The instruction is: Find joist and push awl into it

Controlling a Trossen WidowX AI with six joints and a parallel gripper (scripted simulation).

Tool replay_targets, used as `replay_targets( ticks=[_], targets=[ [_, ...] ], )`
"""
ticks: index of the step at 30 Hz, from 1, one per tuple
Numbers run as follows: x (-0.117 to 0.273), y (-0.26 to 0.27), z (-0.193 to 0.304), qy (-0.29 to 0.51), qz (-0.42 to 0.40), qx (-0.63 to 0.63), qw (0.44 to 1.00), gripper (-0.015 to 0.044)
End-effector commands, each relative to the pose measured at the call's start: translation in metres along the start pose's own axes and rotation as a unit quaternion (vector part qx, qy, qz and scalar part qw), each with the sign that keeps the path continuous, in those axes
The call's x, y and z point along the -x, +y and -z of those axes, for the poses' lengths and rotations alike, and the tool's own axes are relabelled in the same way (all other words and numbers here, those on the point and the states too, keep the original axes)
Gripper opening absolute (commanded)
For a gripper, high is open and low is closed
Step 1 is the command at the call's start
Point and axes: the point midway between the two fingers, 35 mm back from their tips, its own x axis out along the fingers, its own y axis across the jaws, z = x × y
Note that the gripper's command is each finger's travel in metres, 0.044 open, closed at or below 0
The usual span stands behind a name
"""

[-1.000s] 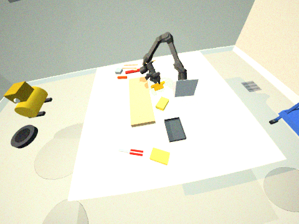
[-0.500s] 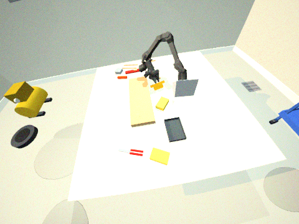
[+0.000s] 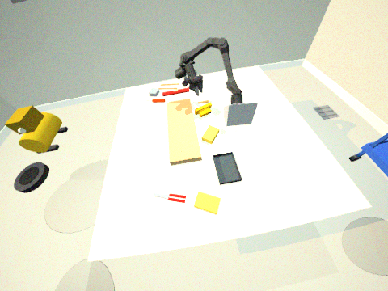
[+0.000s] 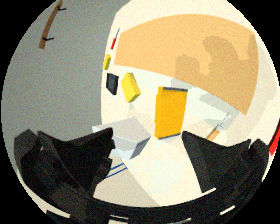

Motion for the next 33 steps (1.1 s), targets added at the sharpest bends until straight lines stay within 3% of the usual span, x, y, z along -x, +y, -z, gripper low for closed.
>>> replay_targets(
  ticks=[1,17,21,27,33],
  targets=[
    [-0.006,-0.001,0.001,0.010,-0.006,0.001,1.000,0.0440],
    [-0.007,-0.001,0.000,0.011,-0.002,-0.005,1.000,0.0440],
    [-0.030,0.002,-0.005,0.026,0.071,-0.123,0.989,0.0440],
    [-0.066,0.008,-0.010,-0.019,0.206,-0.330,0.921,0.0440],
    [-0.093,0.015,-0.008,-0.150,0.299,-0.507,0.794,0.0440]
  ],
)
